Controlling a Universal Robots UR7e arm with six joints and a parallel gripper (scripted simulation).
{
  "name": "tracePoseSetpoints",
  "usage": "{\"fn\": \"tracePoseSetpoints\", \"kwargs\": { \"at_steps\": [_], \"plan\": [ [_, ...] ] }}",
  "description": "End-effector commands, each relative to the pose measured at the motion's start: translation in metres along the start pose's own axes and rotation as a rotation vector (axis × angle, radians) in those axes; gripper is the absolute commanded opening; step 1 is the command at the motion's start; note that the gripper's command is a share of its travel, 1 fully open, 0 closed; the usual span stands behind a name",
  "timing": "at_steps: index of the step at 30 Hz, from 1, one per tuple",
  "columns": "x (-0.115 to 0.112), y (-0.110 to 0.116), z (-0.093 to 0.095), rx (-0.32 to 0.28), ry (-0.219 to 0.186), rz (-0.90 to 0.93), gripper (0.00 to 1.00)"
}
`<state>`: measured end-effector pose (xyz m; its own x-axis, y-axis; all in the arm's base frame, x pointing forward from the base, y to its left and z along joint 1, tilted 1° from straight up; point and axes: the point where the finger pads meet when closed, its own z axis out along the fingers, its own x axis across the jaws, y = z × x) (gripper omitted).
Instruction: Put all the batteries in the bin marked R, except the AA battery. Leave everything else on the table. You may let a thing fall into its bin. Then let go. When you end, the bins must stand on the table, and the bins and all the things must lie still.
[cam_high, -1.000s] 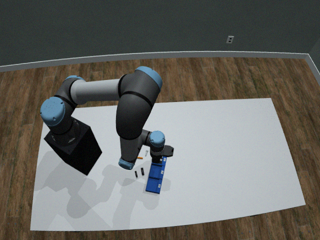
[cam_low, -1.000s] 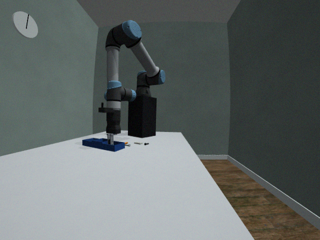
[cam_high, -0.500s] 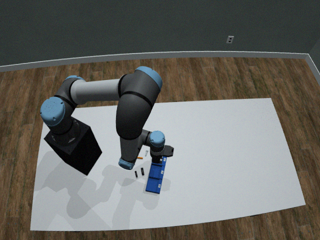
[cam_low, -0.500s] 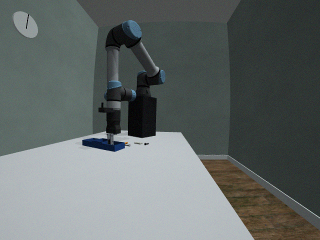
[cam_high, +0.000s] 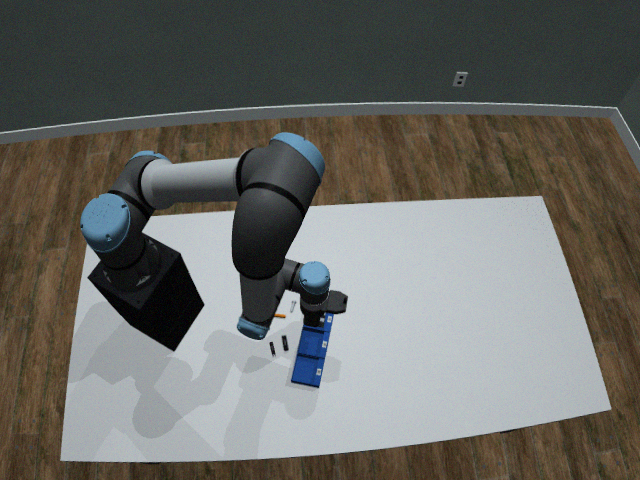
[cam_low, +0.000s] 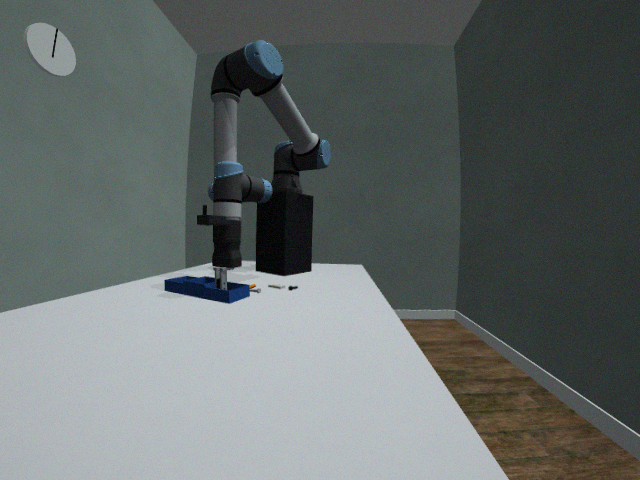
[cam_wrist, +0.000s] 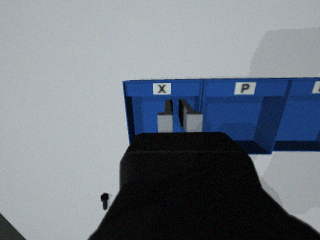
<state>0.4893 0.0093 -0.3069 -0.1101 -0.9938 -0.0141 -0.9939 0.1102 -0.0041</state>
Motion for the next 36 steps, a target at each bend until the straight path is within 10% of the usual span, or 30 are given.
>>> {"fn": "tracePoseSetpoints", "kwargs": {
  "at_steps": [1,36],
  "plan": [
    [0.000,-0.001,-0.001,0.001,0.000,0.000,0.31],
    [0.000,-0.001,-0.053,0.002,0.000,0.000,0.31]
  ]
}}
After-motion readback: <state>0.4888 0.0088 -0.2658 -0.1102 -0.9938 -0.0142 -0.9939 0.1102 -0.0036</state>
